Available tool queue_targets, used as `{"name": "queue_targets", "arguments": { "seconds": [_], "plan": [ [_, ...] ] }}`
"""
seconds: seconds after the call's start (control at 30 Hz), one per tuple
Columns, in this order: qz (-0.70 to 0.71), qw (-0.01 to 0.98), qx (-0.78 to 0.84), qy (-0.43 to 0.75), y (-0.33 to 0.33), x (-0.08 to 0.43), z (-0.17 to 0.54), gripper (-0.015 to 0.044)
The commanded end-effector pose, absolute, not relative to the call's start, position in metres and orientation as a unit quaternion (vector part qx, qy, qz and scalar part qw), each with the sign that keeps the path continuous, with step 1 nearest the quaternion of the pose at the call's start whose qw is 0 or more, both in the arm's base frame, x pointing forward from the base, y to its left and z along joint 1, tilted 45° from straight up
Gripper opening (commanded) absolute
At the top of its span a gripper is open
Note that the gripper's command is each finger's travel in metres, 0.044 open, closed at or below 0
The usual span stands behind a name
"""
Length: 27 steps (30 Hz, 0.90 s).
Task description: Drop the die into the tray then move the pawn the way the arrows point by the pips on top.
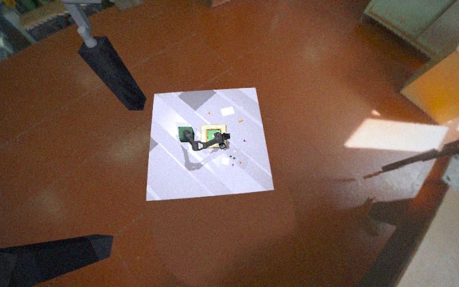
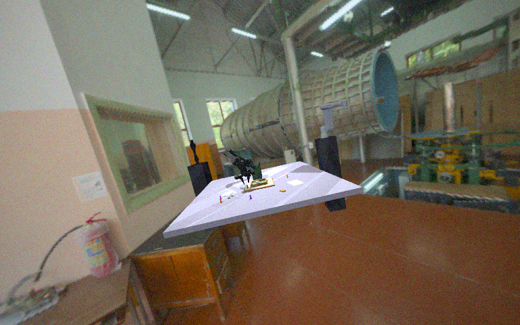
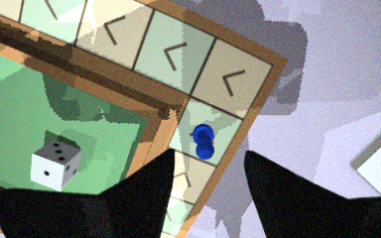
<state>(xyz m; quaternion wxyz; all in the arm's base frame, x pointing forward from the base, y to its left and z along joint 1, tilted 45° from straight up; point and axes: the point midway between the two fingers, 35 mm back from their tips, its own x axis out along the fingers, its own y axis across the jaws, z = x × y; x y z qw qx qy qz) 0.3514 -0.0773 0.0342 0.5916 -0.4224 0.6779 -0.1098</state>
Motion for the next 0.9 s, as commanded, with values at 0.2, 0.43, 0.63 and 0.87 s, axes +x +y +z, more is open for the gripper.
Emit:
{"name": "queue_targets", "arguments": {
  "seconds": [0.2,0.43,0.63,0.87],
  "plan": [
    [-0.109,0.585,-0.426,0.681,-0.090,0.349,0.020,0.0200],
    [-0.110,0.585,-0.426,0.681,-0.098,0.349,0.012,0.0200],
    [-0.110,0.585,-0.426,0.681,-0.100,0.349,0.011,0.0121],
    [-0.110,0.585,-0.426,0.681,-0.100,0.349,0.011,0.0035]
  ]
}}
